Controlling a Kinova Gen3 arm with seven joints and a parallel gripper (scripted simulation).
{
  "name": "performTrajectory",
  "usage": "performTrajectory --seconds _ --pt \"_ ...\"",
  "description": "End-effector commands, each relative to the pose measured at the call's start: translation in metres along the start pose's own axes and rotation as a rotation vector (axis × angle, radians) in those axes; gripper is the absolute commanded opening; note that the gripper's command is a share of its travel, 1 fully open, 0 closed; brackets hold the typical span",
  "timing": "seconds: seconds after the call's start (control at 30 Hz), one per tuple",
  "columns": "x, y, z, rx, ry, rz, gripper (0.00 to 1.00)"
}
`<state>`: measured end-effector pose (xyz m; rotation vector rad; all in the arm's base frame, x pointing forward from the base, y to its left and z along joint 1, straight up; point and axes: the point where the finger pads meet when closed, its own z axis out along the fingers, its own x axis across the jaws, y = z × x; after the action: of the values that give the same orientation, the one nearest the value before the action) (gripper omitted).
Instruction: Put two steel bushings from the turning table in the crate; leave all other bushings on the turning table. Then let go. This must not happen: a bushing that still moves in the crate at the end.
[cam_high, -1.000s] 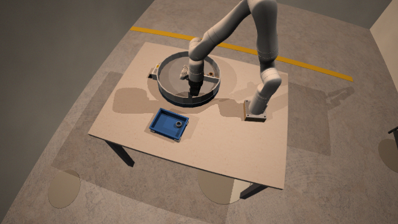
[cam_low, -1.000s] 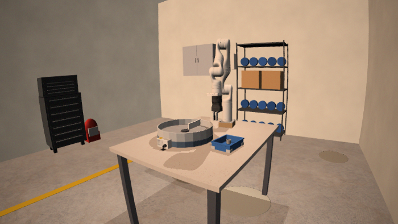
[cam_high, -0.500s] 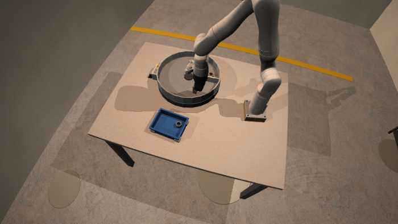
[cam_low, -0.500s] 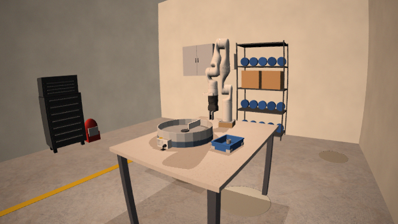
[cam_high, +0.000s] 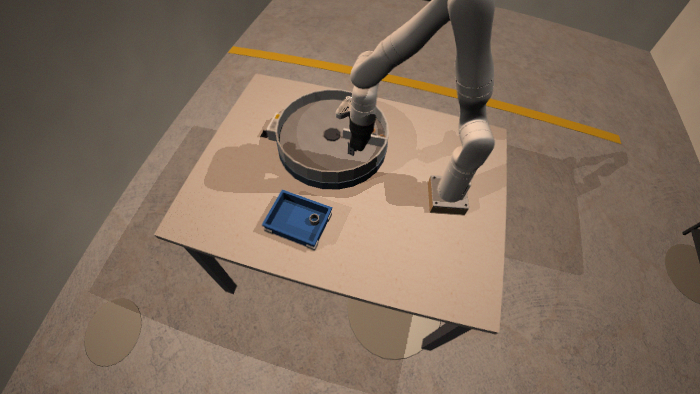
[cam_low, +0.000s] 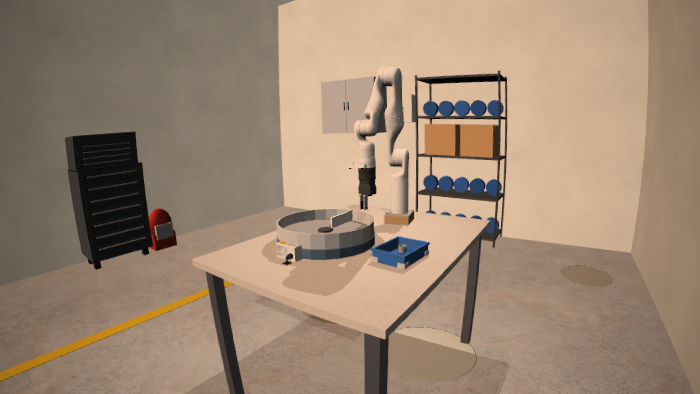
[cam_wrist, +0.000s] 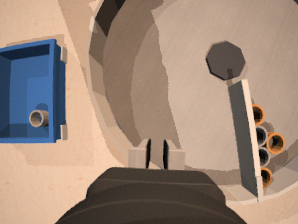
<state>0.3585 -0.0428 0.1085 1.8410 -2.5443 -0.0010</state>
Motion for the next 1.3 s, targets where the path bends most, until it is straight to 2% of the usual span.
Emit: performTrajectory --seconds 0.0,0.17,0.57,0.73,1.13,1.27 --pt "0.0 -0.001 -0.001 0.002 -0.001 0.001 0.4" --pt "0.055 0.007 0.004 0.002 -0.001 0.112 0.4" --pt "0.055 0.007 0.004 0.002 -0.001 0.112 0.4" --pt "0.109 0.014 0.008 0.002 -0.001 0.224 0.4" --pt "0.109 0.014 0.008 0.002 -0.001 0.224 0.4" --pt "0.152 0.02 0.011 0.003 -0.002 0.313 0.4"
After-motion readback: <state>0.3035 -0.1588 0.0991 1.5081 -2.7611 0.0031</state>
